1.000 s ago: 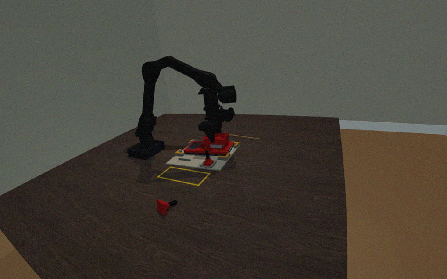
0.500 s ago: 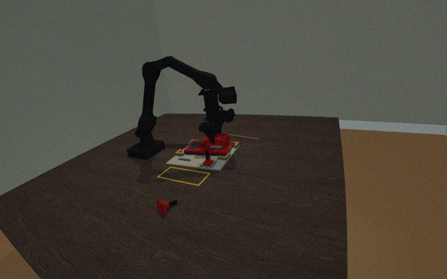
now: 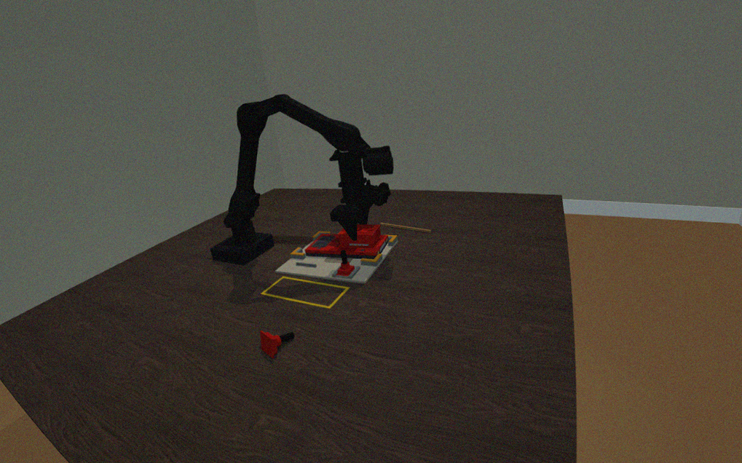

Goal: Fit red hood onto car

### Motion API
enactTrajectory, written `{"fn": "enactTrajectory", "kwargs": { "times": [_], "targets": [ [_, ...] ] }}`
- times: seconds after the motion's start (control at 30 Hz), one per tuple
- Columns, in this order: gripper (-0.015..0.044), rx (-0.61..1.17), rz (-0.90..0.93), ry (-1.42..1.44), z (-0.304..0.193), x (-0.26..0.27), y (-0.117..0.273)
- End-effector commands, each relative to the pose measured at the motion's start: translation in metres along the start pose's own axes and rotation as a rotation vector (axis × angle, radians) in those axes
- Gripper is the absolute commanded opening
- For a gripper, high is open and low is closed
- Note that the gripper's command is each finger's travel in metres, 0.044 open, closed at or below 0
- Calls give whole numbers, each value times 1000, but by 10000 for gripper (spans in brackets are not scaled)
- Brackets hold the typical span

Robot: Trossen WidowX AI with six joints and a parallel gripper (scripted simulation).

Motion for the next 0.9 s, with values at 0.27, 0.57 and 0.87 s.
{"fn": "enactTrajectory", "kwargs": {
  "times": [0.27,0.57,0.87],
  "targets": [
    [0,-1,-1,-3,0,0,-5],
    [0,-1,-1,-3,0,0,-9],
    [26,1,0,-1,0,0,-9]
  ]
}}
Point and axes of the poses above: the point midway between the two fingers, 35 mm back from their tips, its own y axis back along the fingers, its own x axis across the jaws, z = x × y, the point moved 6 cm from there along y, back along the fingers
